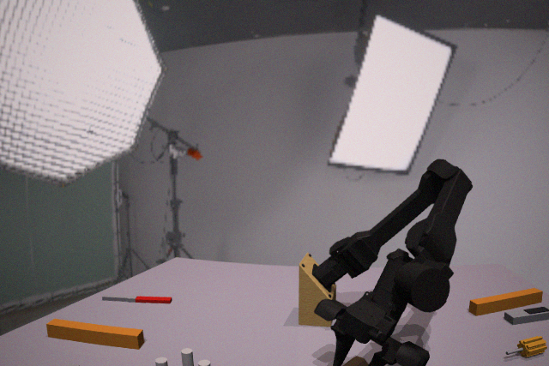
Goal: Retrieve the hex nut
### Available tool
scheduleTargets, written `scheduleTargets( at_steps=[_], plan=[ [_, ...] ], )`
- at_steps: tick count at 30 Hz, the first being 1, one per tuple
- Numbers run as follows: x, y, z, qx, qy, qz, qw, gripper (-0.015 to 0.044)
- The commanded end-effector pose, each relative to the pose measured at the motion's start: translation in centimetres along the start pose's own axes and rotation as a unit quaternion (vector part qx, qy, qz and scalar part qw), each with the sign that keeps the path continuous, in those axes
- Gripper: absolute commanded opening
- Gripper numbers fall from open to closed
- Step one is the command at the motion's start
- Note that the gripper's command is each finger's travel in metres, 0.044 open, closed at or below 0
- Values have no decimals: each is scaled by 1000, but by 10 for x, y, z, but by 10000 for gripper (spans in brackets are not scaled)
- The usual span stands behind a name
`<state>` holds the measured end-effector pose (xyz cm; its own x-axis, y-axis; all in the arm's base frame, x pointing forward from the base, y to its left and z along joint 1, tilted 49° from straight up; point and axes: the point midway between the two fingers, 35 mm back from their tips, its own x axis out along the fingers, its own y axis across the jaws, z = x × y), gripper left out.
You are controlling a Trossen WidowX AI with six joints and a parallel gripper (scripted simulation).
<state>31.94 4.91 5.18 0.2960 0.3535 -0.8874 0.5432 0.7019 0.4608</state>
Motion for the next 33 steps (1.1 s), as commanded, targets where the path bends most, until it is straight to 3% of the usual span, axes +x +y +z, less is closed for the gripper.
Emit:
scheduleTargets(
  at_steps=[1, 33],
  plan=[
    [-2, 4, 7, -4, -7, 5, 1000, 0],
    [6, 4, 26, -4, -7, 5, 1000, 0]
  ],
)
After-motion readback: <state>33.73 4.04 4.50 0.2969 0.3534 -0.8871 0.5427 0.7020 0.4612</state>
